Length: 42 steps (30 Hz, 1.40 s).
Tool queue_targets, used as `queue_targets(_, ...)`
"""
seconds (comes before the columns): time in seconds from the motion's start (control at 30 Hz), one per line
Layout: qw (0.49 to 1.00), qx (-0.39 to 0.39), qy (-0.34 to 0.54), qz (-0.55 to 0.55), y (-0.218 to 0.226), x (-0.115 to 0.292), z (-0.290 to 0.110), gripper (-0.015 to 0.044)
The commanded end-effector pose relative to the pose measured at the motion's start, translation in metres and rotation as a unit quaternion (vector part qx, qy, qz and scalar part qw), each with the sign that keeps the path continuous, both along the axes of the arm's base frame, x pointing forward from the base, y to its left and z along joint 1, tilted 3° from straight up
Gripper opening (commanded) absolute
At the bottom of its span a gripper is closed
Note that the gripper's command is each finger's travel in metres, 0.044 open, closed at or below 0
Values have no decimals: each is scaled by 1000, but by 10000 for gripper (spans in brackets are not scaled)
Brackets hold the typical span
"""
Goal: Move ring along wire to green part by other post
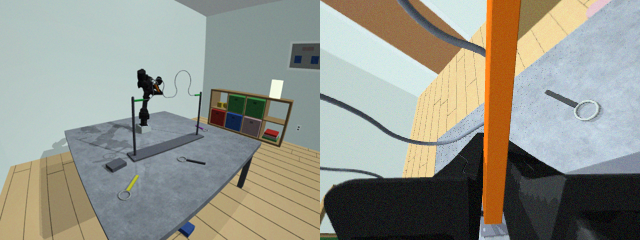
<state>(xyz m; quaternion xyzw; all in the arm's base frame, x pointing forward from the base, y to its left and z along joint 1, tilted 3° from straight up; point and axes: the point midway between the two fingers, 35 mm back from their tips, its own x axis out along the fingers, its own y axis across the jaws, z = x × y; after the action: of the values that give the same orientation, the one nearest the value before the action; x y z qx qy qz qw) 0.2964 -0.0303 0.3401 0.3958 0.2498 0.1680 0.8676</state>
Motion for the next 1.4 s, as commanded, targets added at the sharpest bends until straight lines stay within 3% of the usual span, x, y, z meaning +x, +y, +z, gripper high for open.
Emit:
queue_targets(0.0,999,-46,-7,-1,-4,1,-3,-150)
queue_targets(0.67,960,-279,-34,-10,-30,4,-19,-150)
queue_targets(1.37,865,-498,-62,-19,-62,8,-22,-150)
